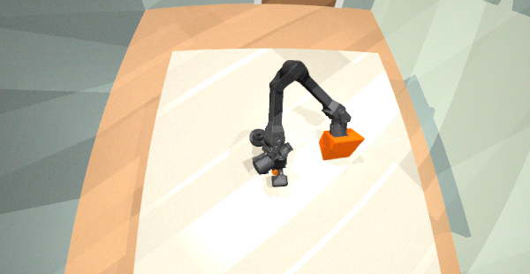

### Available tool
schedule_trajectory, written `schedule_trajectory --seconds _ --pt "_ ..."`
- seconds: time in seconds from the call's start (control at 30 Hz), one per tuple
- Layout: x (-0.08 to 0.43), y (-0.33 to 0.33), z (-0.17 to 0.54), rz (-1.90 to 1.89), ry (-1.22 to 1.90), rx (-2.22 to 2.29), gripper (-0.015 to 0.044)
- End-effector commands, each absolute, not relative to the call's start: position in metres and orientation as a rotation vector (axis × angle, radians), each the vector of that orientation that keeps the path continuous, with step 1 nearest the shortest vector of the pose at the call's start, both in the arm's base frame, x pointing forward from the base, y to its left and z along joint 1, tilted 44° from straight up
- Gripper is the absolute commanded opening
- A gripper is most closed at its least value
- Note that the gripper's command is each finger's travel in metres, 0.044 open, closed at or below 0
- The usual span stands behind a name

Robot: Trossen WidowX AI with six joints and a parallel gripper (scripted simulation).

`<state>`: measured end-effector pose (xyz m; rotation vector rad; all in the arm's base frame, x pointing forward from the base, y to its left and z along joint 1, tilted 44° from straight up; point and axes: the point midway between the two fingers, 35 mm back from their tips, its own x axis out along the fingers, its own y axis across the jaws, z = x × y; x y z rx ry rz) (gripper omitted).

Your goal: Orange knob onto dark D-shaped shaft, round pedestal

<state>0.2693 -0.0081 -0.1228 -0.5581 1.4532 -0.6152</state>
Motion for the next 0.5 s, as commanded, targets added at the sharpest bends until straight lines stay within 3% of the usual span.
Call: schedule_trajectory --seconds 0.0,0.13,0.3,0.47 --pt "0.269 -0.009 -0.123 -0.614 1.452 -0.563 0.0282" --pt "0.269 -0.009 -0.123 -0.614 1.452 -0.563 0.0177" --pt "0.269 -0.009 -0.123 -0.614 1.452 -0.563 0.0144" --pt "0.277 0.006 -0.116 -0.591 1.407 -0.523 0.0013"
